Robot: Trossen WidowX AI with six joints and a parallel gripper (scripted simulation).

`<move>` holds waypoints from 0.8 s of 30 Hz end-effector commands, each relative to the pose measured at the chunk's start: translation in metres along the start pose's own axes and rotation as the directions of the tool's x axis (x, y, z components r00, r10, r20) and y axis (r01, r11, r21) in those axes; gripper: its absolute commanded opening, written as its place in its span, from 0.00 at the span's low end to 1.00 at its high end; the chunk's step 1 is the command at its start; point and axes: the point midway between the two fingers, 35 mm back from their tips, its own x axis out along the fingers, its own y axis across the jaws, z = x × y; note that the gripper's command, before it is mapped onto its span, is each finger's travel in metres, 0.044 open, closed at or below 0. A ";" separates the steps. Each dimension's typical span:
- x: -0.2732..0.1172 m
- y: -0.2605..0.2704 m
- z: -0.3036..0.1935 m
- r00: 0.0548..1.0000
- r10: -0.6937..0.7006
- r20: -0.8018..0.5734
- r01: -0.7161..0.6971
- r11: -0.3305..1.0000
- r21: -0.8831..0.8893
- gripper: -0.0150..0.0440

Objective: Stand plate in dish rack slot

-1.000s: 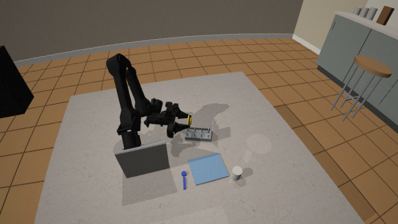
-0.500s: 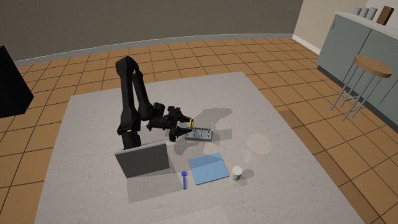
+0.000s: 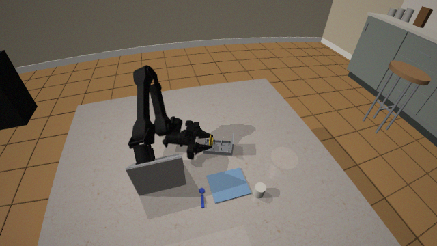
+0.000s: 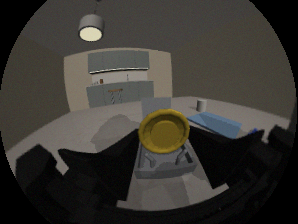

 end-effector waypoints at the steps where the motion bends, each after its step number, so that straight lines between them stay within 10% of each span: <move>1: 0.000 0.000 0.002 1.000 0.000 0.001 0.000 1.000 0.000 0.25; 8: 0.000 0.000 0.002 1.000 0.000 0.001 0.000 1.000 0.000 0.25; 24: 0.000 0.000 0.002 1.000 0.000 0.002 0.000 1.000 0.004 0.93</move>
